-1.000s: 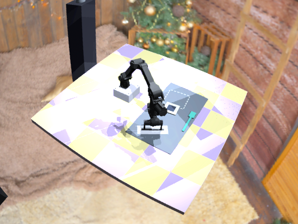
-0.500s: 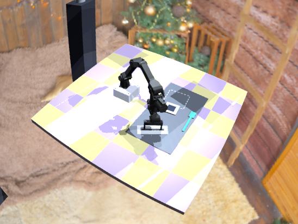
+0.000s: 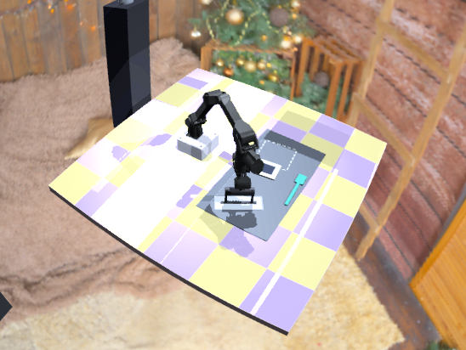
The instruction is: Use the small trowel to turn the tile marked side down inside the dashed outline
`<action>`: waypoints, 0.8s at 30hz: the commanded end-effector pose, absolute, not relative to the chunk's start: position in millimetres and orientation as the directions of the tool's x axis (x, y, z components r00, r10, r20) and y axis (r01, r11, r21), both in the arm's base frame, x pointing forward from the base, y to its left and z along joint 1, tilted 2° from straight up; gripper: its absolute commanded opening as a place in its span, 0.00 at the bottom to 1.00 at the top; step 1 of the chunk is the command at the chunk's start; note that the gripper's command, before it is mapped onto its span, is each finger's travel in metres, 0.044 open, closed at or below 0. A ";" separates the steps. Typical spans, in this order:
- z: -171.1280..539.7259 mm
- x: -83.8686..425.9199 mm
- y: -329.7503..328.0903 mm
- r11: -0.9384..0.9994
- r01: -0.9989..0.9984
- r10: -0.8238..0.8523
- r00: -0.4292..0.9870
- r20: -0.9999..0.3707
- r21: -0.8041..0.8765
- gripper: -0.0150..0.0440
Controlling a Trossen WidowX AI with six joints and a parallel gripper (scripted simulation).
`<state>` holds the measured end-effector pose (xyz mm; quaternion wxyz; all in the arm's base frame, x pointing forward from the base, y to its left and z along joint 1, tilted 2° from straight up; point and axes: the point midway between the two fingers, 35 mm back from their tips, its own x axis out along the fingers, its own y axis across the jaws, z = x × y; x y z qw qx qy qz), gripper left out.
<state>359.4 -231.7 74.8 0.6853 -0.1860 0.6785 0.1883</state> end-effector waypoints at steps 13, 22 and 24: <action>52.5 361.6 -232.0 0.865 -0.501 0.007 0.011 -1.000 0.000 0.71; 38.1 361.4 -231.7 0.865 -0.501 0.007 0.011 -1.000 0.000 0.71; 34.8 361.3 -231.6 0.865 -0.501 0.007 0.011 -1.000 0.000 0.71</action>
